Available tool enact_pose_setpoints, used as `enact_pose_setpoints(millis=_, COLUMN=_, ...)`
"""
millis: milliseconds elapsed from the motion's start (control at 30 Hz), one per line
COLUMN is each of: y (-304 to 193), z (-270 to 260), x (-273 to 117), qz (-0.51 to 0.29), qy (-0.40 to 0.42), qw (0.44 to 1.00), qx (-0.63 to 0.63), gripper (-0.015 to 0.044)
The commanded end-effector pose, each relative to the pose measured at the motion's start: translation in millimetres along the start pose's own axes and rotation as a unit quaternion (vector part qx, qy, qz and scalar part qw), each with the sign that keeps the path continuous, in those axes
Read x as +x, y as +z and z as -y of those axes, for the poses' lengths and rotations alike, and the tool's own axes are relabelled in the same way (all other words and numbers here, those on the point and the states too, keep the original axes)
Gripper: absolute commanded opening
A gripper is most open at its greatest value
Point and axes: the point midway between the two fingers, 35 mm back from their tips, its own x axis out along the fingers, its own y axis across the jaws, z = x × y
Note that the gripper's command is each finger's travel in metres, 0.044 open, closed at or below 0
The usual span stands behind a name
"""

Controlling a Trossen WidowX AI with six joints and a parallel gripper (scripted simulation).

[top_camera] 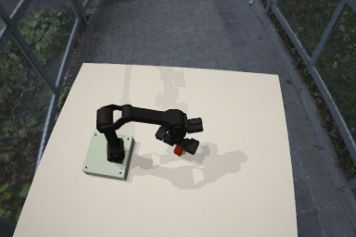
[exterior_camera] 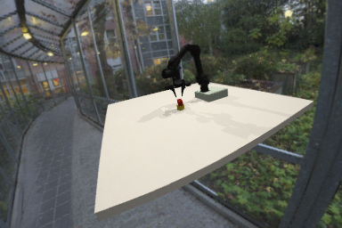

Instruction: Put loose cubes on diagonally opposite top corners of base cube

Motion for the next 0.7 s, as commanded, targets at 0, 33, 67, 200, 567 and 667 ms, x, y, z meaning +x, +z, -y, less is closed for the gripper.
enact_pose_setpoints(millis=0, y=1, z=2, x=-8, qz=0.003, qy=-0.004, qw=1.0, qx=0.003, gripper=0.0205)
enact_pose_setpoints(millis=33, y=1, z=2, x=-9, qz=0.003, qy=-0.004, qw=1.0, qx=0.003, gripper=0.0205)
enact_pose_setpoints(millis=67, y=1, z=2, x=-11, qz=0.003, qy=-0.004, qw=1.0, qx=0.003, gripper=0.0205)
enact_pose_setpoints(millis=200, y=1, z=2, x=-16, qz=0.003, qy=-0.004, qw=1.0, qx=0.003, gripper=0.0205)
enact_pose_setpoints(millis=567, y=1, z=1, x=-29, qz=0.003, qy=-0.004, qw=1.0, qx=0.003, gripper=0.0205)
enact_pose_setpoints(millis=667, y=1, z=1, x=-30, qz=0.003, qy=-0.004, qw=1.0, qx=0.002, gripper=0.0231)
